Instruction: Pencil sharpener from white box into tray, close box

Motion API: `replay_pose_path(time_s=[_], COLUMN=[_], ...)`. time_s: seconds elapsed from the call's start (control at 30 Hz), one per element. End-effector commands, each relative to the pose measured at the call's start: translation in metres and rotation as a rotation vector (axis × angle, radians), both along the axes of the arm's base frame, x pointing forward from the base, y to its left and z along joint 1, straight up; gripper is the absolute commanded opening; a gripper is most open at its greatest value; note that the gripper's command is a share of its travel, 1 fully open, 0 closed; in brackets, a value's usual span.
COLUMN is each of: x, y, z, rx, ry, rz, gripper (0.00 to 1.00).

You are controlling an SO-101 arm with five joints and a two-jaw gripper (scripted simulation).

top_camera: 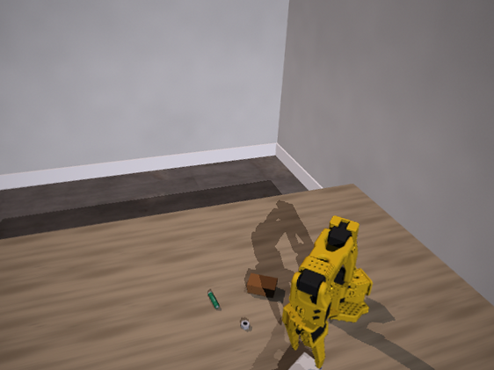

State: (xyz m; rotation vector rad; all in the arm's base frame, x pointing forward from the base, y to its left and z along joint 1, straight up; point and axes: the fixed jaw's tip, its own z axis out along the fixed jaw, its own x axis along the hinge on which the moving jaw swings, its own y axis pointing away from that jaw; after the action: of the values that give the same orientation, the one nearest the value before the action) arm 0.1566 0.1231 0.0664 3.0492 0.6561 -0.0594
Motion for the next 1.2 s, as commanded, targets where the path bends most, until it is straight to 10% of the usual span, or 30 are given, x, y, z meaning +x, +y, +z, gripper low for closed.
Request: replay_pose_path(time_s=[0.0,1.17], x=[0.0017,0.0028], y=[0.0017,0.001], z=[0.009,0.0101], rx=[0.03,0.03], ry=[-0.032,-0.032], rz=[0.01,0.021], gripper=[0.3,0.3])
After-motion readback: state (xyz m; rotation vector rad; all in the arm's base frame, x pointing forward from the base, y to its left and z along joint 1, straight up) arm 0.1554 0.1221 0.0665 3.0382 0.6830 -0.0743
